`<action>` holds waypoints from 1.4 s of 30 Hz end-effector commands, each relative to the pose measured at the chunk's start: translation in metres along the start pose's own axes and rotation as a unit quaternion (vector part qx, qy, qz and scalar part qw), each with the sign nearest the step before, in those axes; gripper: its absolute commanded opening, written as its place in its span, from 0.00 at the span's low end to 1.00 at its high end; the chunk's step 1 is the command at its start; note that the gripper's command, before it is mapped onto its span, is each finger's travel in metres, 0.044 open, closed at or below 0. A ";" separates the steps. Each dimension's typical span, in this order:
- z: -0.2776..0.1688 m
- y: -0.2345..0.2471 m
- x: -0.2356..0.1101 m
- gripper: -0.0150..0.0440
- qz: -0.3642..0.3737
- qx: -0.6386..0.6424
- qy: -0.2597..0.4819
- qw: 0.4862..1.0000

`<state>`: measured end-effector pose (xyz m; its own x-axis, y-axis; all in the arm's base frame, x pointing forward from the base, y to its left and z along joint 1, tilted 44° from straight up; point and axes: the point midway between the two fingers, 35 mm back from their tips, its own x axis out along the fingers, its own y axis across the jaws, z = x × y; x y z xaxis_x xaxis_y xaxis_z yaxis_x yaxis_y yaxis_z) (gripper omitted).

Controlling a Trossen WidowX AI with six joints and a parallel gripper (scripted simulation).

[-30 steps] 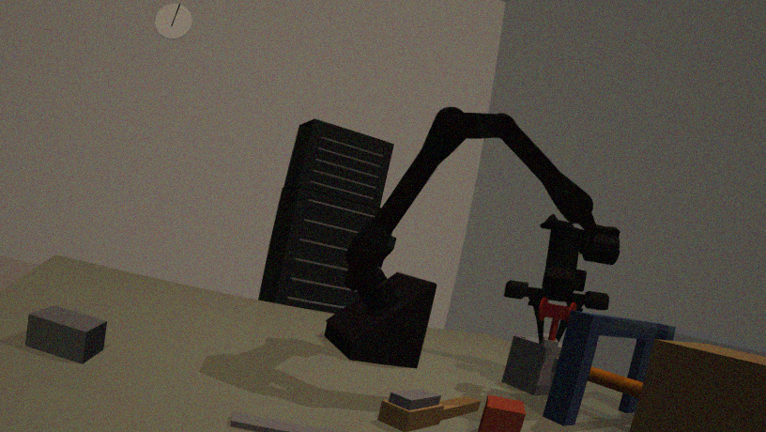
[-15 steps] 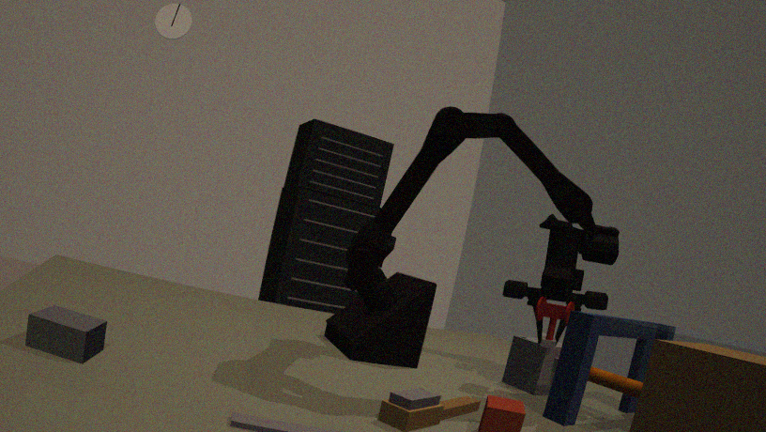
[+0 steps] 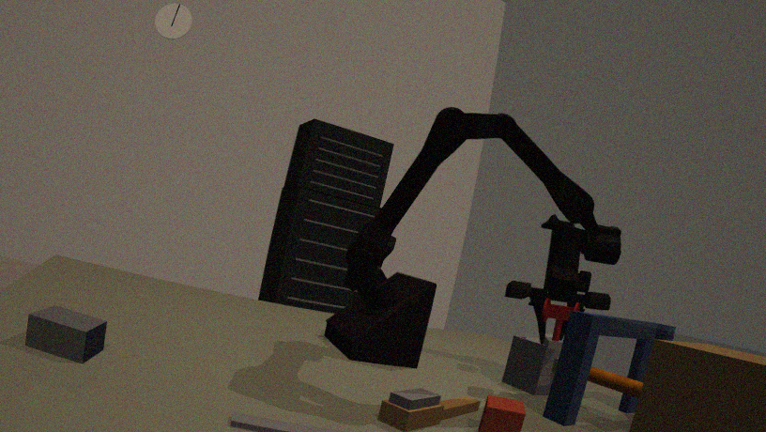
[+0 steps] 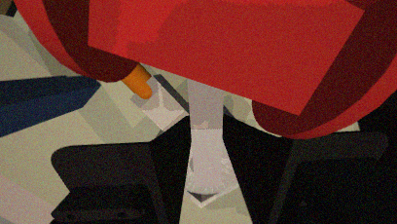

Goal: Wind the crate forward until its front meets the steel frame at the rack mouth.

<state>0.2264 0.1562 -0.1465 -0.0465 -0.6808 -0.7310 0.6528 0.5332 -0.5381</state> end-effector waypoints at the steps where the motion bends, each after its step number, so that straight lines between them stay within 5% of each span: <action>1: 0.000 0.002 0.004 0.25 0.000 -0.011 -0.001 1.000; 26: 0.000 -0.002 0.004 0.25 -0.004 0.036 -0.003 0.999; 42: 0.000 -0.001 0.000 0.97 -0.001 0.023 -0.004 1.000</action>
<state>0.2257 0.1552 -0.1462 -0.0398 -0.6876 -0.7250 0.6868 0.5081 -0.5197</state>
